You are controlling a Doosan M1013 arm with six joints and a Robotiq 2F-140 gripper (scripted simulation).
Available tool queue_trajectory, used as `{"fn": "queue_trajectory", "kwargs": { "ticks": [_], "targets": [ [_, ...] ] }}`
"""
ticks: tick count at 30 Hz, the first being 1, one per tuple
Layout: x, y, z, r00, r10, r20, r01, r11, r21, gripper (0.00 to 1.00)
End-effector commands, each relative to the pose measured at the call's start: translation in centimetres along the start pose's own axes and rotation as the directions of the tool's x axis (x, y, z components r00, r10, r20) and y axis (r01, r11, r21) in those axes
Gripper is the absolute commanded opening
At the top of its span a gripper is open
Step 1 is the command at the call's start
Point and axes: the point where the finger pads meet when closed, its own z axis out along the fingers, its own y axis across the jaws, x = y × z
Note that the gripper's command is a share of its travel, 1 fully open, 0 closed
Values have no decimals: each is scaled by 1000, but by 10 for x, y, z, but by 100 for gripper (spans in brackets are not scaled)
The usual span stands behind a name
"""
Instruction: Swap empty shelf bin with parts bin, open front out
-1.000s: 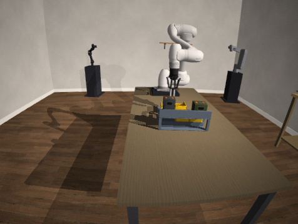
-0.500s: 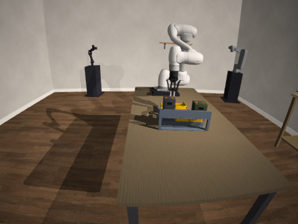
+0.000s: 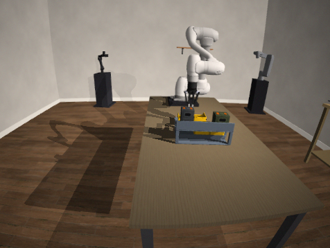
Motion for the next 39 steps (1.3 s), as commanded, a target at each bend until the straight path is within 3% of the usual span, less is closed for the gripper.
{"fn": "queue_trajectory", "kwargs": {
  "ticks": [1, 15, 39],
  "targets": [
    [0, 0, 5, 1000, 0, 0, 0, 1000, 0, 24],
    [0, 0, 17, 1000, 0, 0, 0, 1000, 0, 24],
    [0, 0, 18, 1000, 0, 0, 0, 1000, 0, 24]
  ]
}}
